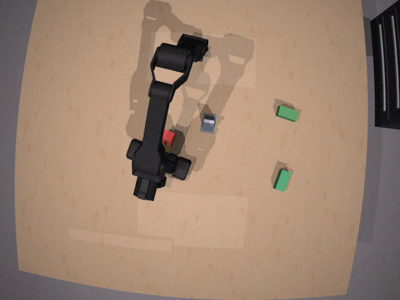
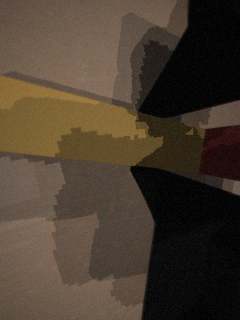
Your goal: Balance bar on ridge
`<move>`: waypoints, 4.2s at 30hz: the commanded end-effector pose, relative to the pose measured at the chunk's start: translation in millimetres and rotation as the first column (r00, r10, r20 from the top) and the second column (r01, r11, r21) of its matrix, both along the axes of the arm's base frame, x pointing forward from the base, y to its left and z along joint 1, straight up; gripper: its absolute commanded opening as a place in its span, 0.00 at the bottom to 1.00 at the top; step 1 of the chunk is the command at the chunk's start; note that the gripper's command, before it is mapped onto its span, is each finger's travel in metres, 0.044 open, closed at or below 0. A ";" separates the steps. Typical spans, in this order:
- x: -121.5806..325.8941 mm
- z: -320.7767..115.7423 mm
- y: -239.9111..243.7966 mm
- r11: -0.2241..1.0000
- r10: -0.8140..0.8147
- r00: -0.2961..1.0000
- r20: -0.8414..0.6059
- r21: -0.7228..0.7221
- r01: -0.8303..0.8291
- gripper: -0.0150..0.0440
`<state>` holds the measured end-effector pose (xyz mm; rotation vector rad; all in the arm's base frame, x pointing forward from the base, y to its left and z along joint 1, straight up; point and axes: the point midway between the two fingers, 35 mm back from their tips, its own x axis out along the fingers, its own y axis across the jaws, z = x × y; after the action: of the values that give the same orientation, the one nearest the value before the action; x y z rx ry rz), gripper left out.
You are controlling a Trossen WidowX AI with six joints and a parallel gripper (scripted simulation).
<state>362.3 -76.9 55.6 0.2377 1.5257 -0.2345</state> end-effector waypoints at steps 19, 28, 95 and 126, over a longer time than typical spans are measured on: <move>5.0 55.6 -1.5 1.000 -0.002 1.000 0.007 -0.004 0.002 0.25; 3.3 79.0 -1.3 1.000 -0.003 1.000 0.007 -0.004 0.003 0.25; -96.2 105.9 137.4 0.980 0.198 0.980 -0.002 0.004 -0.198 0.25; -95.5 69.7 138.2 0.980 0.198 0.980 -0.002 0.004 -0.198 0.25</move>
<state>266.5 61.3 125.3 0.0852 1.5420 -0.0706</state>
